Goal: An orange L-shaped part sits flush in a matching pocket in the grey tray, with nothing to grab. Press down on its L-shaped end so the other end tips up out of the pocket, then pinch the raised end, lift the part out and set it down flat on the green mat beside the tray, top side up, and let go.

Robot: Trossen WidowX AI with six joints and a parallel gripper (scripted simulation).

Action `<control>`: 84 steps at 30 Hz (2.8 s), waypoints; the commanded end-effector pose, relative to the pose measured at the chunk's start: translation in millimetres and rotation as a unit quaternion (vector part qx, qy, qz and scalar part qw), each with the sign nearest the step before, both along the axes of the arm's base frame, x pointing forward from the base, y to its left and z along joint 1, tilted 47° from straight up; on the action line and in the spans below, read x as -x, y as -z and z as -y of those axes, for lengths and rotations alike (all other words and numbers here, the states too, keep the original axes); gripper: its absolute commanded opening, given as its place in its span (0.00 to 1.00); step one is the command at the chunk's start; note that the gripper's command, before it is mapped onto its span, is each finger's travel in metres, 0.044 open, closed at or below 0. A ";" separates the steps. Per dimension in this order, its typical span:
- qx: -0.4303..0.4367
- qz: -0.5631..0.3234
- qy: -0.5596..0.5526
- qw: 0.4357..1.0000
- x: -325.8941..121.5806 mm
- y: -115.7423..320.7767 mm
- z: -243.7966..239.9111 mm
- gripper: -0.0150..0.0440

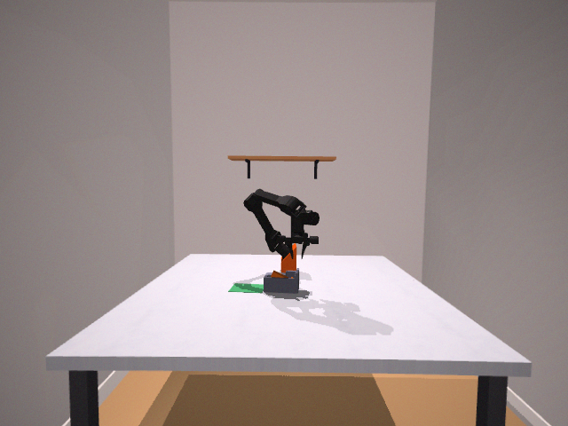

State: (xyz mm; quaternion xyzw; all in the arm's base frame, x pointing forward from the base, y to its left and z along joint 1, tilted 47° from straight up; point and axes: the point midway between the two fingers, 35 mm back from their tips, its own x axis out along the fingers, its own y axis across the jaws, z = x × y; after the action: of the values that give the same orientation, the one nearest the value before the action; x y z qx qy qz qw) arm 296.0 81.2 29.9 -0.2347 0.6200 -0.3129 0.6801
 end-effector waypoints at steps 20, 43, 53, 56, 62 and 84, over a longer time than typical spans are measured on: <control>0.001 -0.001 -0.001 1.000 0.2 0.7 0.6 0.56; 0.001 -0.001 -0.001 1.000 0.2 0.7 0.6 0.56; 0.001 -0.001 -0.001 1.000 0.2 0.7 0.6 0.56; 0.001 -0.001 -0.001 1.000 0.2 0.7 0.6 0.56; 0.001 -0.001 -0.001 1.000 0.2 0.7 0.6 0.56; 0.004 -0.005 0.007 1.000 1.7 47.3 53.3 0.56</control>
State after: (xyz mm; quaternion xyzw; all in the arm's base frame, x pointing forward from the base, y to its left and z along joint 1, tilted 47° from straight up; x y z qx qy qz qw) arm 298.2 46.5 -2.4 -0.2294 0.6211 -0.3161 0.6794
